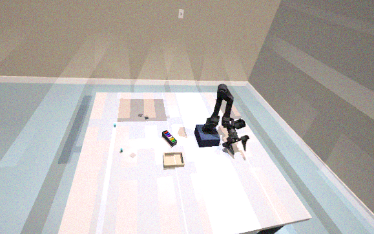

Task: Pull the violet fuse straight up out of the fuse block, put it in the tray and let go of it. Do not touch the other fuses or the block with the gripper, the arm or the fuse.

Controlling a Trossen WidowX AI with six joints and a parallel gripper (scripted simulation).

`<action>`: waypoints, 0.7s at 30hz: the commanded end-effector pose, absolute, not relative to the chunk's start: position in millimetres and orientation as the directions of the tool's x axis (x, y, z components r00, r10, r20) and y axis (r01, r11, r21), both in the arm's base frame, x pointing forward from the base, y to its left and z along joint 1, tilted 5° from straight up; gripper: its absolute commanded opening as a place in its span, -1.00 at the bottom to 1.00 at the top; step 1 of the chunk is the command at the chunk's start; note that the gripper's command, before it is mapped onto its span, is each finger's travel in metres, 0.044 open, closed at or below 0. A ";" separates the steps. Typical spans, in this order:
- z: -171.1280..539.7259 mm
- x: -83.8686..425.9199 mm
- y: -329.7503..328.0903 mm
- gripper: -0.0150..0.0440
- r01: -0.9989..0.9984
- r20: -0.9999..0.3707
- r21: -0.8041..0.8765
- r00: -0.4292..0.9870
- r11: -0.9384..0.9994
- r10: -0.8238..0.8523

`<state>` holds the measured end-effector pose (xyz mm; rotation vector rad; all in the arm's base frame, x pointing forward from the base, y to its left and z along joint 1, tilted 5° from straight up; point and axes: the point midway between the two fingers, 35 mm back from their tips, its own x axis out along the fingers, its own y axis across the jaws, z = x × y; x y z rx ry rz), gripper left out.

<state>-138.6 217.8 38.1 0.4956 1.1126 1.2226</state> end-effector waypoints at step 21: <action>33.3 -45.3 277.9 -0.20 -0.612 -0.561 0.520 0.283 0.597 0.778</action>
